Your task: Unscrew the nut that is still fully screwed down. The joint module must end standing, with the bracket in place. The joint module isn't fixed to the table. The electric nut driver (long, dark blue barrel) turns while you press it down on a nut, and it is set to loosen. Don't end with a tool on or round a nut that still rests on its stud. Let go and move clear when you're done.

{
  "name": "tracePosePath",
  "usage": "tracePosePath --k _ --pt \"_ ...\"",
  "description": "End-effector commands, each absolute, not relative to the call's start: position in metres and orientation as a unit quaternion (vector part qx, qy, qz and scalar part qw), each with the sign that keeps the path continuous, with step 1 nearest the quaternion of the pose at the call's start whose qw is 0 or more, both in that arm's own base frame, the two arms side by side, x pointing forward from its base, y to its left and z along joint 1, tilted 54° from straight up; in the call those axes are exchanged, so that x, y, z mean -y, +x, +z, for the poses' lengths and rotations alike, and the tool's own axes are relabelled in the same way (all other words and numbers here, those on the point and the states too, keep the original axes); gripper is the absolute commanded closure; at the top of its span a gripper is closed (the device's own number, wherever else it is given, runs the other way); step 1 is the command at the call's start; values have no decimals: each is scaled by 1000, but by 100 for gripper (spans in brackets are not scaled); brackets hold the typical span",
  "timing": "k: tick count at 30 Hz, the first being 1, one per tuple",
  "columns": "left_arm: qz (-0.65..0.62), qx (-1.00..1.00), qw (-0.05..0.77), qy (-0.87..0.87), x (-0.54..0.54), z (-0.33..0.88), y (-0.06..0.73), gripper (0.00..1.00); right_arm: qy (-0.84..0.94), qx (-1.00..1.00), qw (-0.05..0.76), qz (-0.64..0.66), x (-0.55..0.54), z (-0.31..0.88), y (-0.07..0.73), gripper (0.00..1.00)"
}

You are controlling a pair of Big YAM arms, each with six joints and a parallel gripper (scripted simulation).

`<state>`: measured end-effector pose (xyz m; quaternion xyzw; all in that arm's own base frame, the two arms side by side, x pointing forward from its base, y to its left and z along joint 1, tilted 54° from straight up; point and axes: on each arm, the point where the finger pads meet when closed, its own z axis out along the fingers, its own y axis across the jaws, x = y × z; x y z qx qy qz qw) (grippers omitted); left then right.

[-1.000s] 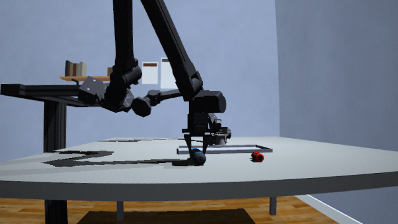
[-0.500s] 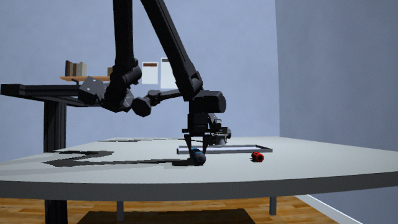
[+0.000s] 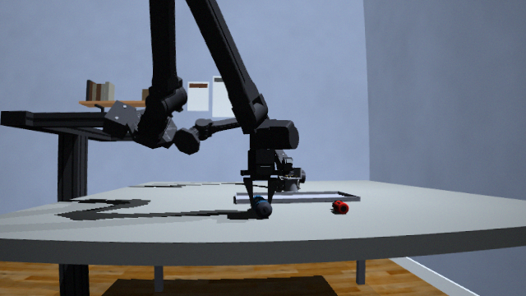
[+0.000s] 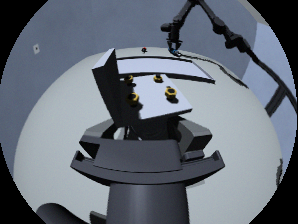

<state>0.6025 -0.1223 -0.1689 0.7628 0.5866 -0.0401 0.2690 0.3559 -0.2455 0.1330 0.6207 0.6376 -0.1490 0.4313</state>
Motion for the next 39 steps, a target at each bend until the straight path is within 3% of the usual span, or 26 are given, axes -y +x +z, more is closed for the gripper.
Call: tracePosePath --k 1,39 --pt "-38 -583 272 765 128 -166 605 41 619 -636 438 -146 246 138 359 58" --pt "-38 -583 272 765 128 -166 605 41 618 -635 441 -141 226 153 352 58"
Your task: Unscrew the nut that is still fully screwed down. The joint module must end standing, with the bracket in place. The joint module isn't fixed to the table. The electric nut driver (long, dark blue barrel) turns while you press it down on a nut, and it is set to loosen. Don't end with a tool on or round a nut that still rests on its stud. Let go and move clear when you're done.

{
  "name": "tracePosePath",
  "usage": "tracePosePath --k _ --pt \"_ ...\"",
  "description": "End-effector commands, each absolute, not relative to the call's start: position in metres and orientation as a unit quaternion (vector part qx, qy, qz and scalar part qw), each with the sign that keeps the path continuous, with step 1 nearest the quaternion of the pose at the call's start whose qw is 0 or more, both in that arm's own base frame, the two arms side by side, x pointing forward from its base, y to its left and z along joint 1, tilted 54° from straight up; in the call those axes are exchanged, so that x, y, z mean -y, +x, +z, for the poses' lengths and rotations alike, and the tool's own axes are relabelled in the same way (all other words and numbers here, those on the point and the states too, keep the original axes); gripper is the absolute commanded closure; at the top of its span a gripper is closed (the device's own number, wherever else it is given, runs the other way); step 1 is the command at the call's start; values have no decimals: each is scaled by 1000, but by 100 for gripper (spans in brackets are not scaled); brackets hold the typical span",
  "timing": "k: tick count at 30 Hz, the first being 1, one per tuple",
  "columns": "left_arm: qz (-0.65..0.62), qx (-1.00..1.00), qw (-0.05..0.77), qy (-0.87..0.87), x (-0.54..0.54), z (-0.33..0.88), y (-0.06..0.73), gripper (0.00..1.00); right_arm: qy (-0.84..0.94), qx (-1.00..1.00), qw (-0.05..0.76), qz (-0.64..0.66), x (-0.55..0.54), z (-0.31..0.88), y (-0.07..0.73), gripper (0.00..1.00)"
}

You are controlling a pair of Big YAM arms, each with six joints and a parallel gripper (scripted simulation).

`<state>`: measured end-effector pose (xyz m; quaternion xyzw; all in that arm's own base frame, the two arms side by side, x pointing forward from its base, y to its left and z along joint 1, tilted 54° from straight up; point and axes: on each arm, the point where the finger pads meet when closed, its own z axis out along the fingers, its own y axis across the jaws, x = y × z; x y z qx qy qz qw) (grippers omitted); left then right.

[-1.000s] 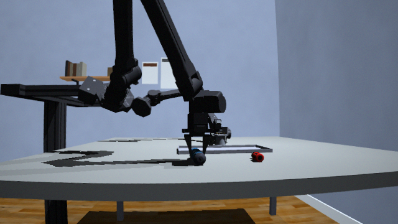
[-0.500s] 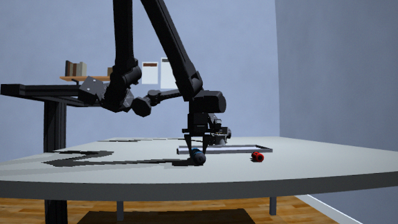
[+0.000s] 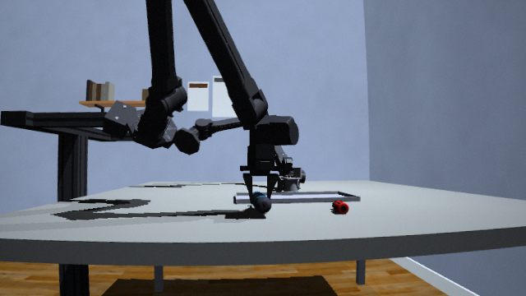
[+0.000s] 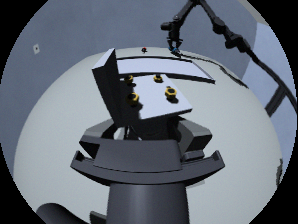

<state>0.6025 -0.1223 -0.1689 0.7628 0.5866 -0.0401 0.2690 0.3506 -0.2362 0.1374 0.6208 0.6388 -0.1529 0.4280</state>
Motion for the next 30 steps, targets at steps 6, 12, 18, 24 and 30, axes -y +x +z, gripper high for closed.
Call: tracePosePath --k 6,12,18,24,30 --pt "-38 -583 272 765 128 -166 605 41 618 -636 440 -142 223 154 351 58" --pt "-38 -583 272 765 128 -166 605 41 618 -635 440 -141 216 161 347 58" --pt "-38 -583 272 765 128 -166 605 41 618 -635 441 -140 211 165 345 58" --pt "-38 -583 272 765 128 -166 605 41 619 -635 441 -141 208 168 343 58" --pt "-38 -583 272 765 128 -166 605 41 619 -634 443 -140 201 176 341 58"
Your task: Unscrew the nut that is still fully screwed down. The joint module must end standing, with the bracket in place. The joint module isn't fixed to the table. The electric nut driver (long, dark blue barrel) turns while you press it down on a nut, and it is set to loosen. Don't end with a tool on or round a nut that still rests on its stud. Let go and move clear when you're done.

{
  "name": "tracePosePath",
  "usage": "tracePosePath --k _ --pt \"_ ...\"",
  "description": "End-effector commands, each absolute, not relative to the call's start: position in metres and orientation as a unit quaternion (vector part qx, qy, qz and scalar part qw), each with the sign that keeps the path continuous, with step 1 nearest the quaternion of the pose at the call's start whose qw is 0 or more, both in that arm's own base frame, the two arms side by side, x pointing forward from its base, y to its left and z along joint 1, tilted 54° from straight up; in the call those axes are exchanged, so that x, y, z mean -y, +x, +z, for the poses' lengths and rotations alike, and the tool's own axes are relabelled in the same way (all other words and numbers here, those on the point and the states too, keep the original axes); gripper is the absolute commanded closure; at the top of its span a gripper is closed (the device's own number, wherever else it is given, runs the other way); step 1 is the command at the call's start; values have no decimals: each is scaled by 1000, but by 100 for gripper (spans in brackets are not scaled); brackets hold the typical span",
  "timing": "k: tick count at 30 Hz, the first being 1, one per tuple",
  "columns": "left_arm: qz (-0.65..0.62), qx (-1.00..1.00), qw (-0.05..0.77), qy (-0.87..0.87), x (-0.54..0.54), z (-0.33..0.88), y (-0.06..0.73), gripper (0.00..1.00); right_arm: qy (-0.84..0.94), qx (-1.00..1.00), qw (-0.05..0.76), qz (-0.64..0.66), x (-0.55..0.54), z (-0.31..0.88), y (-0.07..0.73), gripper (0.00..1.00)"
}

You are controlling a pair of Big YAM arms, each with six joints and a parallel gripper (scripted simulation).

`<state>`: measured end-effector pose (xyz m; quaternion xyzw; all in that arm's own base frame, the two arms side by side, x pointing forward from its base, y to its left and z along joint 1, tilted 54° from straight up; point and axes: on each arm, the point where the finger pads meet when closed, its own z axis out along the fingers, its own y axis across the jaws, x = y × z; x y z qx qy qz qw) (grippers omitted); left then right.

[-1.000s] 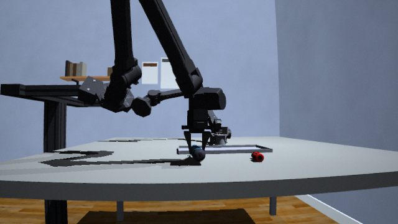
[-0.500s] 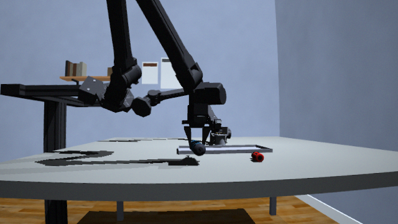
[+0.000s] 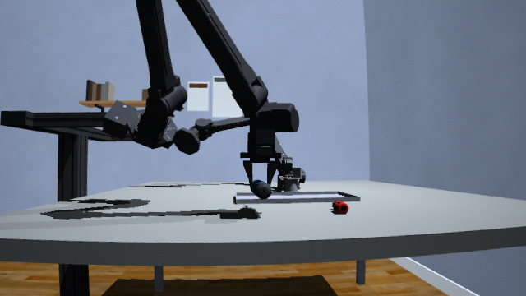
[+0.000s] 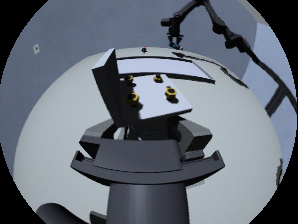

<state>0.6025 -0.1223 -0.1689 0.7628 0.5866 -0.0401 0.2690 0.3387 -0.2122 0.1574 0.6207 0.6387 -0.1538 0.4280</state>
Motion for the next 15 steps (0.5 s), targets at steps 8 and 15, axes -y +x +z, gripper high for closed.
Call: tracePosePath --k 8,15 --pt "-38 -583 272 765 128 -166 605 41 619 -633 445 -138 198 182 341 58" --pt "-38 -583 272 765 128 -166 605 41 619 -630 448 -136 190 193 338 58"
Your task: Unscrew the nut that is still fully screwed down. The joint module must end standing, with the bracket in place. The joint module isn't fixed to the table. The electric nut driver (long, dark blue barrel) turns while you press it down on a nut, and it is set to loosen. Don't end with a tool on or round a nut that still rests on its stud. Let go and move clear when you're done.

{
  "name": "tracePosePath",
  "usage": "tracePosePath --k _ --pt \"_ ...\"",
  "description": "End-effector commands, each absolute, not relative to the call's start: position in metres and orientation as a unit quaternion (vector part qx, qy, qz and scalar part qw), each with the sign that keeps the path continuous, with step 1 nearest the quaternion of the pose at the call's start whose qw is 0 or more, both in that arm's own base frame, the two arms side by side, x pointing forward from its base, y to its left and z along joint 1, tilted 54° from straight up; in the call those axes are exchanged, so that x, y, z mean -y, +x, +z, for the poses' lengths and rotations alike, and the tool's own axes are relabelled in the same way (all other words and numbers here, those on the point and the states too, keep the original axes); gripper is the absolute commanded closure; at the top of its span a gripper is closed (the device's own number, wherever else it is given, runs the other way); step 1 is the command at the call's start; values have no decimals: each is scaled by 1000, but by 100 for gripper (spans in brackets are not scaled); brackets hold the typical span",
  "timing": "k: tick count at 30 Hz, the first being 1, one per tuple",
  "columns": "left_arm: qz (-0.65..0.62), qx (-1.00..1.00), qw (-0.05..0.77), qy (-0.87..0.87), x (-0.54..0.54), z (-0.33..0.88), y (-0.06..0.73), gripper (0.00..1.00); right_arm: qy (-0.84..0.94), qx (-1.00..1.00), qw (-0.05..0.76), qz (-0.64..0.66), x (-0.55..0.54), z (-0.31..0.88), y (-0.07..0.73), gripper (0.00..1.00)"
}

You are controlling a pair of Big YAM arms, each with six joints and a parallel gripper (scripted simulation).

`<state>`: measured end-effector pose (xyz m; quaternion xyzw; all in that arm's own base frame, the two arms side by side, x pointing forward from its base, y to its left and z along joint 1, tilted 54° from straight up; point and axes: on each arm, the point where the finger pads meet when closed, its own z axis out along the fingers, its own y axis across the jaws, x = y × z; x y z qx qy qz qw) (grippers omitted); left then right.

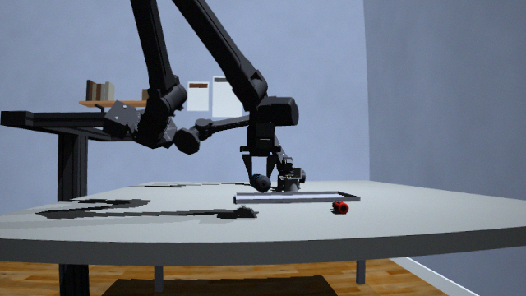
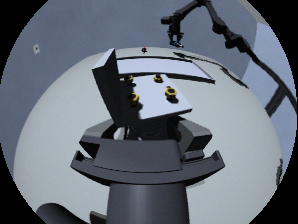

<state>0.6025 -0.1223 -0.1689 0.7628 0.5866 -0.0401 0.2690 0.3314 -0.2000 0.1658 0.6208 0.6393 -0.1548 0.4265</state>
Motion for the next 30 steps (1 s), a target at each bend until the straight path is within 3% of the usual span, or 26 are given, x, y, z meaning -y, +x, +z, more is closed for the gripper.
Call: tracePosePath --k 1,30 --pt "-38 -583 272 765 128 -166 605 41 619 -630 448 -136 189 194 338 58" --pt "-38 -583 272 765 128 -166 605 41 620 -630 449 -134 166 214 326 58"
